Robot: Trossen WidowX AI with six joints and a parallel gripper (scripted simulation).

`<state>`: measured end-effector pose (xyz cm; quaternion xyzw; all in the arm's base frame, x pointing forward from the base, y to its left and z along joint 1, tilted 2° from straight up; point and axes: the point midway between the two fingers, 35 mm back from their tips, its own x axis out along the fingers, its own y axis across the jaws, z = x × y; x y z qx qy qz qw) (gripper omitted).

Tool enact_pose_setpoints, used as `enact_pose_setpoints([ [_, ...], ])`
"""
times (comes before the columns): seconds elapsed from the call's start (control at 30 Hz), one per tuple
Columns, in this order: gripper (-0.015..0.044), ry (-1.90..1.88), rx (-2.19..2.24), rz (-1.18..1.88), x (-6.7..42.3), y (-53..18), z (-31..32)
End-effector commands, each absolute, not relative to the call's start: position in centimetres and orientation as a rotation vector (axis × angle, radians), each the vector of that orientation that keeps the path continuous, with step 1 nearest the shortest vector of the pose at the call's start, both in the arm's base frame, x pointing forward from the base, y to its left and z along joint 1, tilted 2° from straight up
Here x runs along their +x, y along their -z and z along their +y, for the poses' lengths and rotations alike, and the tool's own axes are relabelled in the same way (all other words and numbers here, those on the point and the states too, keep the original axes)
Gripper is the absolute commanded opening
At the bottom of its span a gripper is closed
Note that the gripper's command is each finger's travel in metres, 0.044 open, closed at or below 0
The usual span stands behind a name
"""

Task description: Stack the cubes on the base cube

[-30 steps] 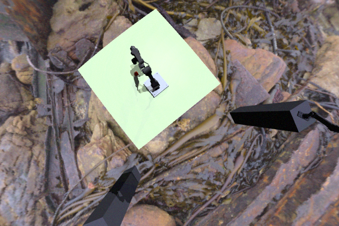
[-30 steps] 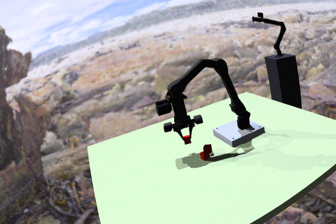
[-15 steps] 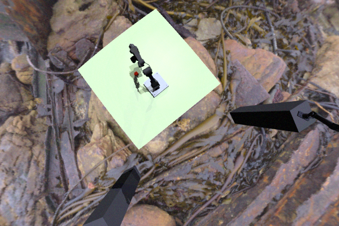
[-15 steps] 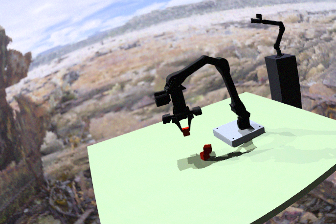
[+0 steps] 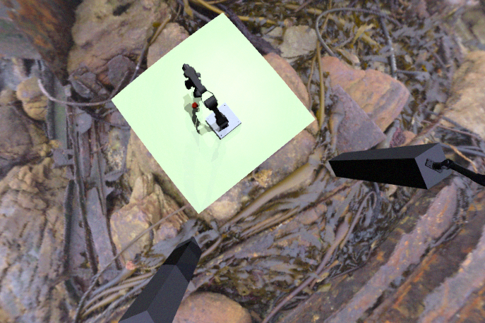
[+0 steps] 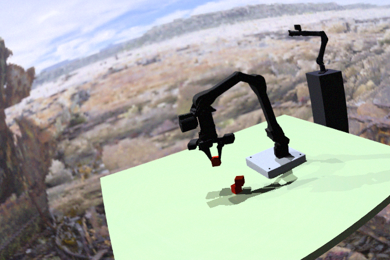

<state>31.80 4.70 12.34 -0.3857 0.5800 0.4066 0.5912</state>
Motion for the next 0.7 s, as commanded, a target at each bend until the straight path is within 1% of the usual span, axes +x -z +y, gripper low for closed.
enact_pose_setpoints([
  [0.0,0.0105,-0.858,-0.815,1.385,31.7,-12.4,5.3],
  [0.67,0.0105,-0.406,-0.354,1.528,30.8,-12.2,8.4],
])
